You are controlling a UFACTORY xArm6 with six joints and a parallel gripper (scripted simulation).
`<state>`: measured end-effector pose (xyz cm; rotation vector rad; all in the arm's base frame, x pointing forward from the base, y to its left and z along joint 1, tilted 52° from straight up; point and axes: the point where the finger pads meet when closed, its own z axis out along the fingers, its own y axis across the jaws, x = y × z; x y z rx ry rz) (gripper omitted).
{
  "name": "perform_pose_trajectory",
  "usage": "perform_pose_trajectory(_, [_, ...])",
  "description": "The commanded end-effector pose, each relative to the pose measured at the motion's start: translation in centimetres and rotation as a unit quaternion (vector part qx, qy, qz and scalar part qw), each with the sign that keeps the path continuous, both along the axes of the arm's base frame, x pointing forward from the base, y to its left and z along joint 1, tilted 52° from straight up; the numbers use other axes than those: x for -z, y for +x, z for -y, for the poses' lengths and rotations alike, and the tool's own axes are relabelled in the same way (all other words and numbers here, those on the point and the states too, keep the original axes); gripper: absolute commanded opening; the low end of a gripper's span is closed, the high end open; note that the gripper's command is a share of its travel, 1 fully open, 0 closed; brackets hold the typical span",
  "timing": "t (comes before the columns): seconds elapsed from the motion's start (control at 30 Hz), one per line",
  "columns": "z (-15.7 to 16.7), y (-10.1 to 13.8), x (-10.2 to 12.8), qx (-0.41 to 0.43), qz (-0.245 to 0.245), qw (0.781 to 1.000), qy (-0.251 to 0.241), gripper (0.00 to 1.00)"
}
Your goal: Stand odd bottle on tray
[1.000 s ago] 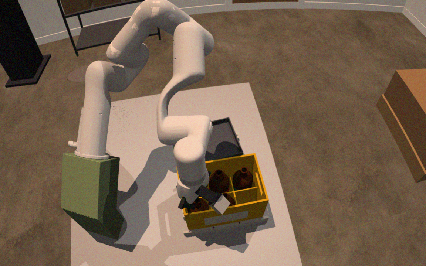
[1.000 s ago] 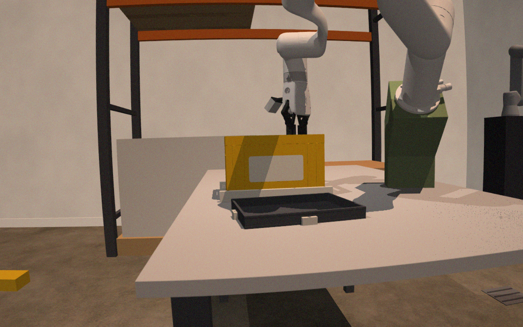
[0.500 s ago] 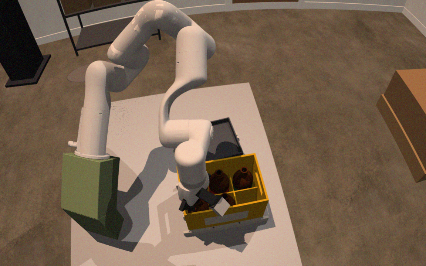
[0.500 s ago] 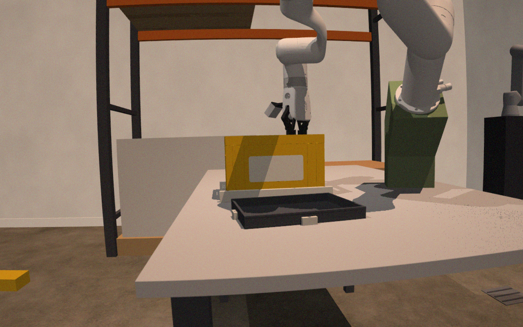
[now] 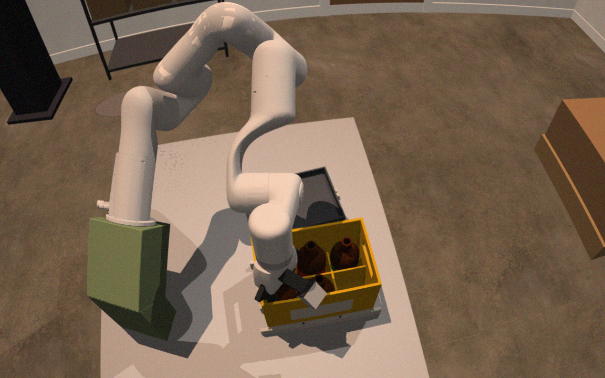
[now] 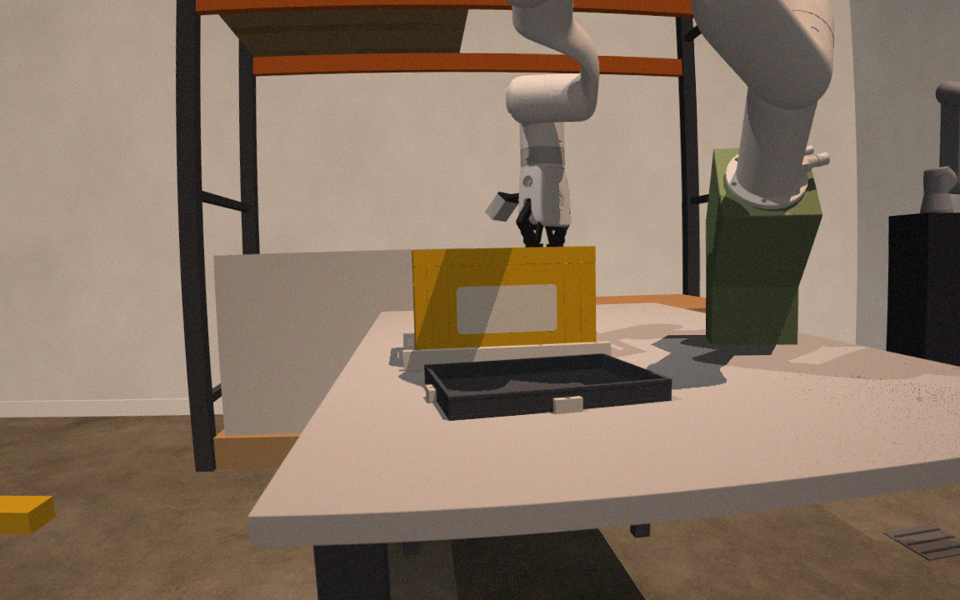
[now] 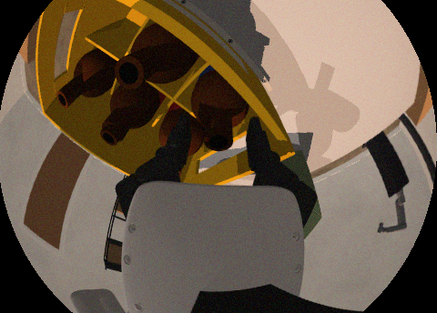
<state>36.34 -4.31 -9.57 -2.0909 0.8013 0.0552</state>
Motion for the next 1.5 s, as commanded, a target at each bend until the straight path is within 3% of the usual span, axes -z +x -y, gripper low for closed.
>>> perform_pose_trajectory(0.0, [0.06,0.1,0.01,0.001,0.001,1.0,-0.001,0.65])
perform_pose_trajectory(0.5, [0.05,0.1,0.02,0.001,0.001,1.0,-0.001,0.65])
perform_pose_trajectory(0.53, [0.05,0.1,0.02,0.001,0.001,1.0,-0.001,0.0])
perform_pose_trajectory(1.47, [0.05,0.1,0.02,0.001,0.001,1.0,-0.001,0.0])
